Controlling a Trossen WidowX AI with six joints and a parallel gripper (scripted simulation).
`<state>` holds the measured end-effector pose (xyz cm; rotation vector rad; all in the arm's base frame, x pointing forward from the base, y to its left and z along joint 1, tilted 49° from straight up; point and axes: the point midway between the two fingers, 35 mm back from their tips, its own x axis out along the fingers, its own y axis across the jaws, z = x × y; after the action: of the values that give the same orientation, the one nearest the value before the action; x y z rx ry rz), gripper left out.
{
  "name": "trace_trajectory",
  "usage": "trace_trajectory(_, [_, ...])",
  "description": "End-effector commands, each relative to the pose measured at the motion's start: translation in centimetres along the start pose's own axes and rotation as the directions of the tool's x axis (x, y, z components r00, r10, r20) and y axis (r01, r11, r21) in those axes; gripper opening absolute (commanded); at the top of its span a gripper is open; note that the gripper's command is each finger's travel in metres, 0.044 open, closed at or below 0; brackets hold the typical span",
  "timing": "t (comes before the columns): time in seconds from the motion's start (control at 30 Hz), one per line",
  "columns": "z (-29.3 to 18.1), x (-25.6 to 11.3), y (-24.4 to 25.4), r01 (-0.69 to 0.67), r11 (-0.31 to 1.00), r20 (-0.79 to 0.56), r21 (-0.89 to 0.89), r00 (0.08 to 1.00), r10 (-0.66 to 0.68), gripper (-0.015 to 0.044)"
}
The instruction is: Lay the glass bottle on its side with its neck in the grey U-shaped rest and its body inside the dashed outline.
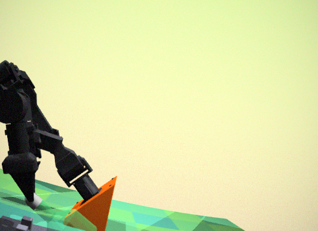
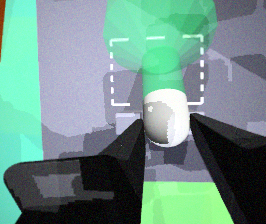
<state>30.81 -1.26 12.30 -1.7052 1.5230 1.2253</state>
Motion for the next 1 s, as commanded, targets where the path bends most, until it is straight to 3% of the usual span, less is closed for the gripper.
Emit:
trace_trajectory(0.0, [-0.8,0.4,0.2,-0.003,1.0,-0.004,-0.001,1.0,0.003,0.0125])
trace_trajectory(0.97, [-2.9,1.4,0.4,0.013,1.0,0.008,0.012,1.0,-0.014,0.0125])
